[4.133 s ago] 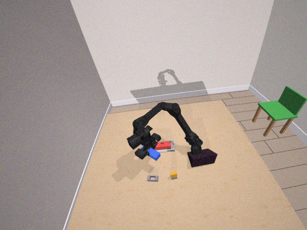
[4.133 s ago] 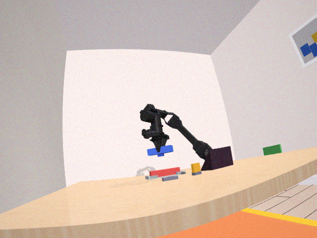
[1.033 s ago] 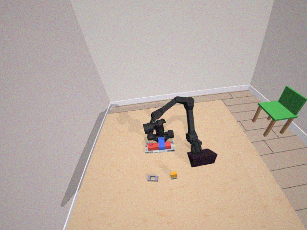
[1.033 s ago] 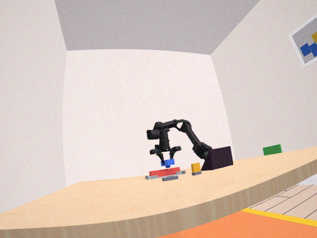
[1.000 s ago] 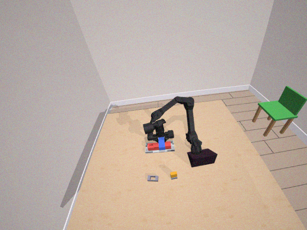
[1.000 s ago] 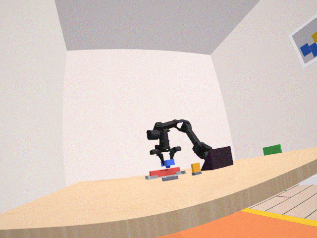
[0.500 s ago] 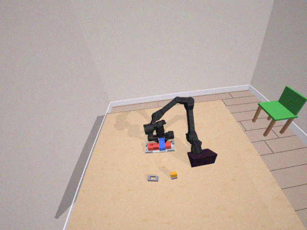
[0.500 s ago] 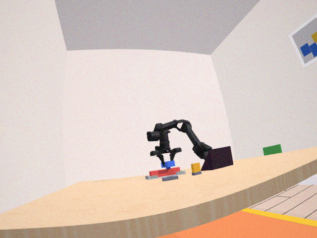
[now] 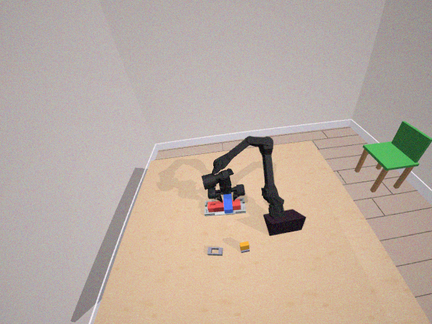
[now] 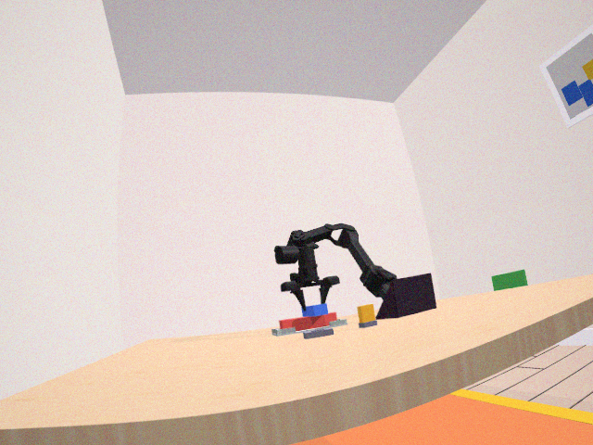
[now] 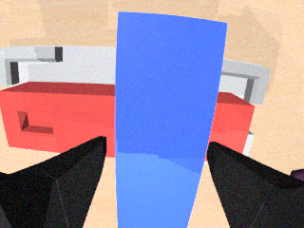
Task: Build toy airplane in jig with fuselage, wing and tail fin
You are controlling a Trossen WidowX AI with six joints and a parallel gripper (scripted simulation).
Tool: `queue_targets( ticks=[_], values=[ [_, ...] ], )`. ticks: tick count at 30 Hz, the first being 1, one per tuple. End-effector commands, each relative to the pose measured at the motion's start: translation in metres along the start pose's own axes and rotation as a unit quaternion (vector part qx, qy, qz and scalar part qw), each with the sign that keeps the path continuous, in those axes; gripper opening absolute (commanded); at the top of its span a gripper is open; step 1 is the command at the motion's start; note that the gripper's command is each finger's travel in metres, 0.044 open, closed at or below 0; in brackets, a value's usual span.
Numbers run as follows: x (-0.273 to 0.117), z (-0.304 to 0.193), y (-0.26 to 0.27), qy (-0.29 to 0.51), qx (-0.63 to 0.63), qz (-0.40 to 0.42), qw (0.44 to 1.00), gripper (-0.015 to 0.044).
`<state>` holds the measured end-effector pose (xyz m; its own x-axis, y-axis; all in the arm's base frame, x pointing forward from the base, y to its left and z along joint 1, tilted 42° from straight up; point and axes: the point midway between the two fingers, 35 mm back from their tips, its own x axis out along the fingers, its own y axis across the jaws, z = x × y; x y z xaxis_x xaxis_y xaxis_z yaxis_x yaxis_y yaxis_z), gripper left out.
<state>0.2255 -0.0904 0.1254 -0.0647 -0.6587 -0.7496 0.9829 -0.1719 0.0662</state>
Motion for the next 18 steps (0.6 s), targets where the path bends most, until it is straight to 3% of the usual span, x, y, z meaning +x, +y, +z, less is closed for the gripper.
queue_targets(
  ticks=[1,3,13,18],
  values=[
    [0.000,0.000,0.000,0.000,0.000,0.000,1.000,0.0398],
    [0.000,0.000,0.000,0.000,0.000,0.000,1.000,0.0440],
    [-0.002,0.000,0.000,0.001,-0.001,0.000,1.000,0.0440],
    [-0.065,-0.001,0.001,0.009,-0.041,0.021,0.999,0.0440]
  ],
)
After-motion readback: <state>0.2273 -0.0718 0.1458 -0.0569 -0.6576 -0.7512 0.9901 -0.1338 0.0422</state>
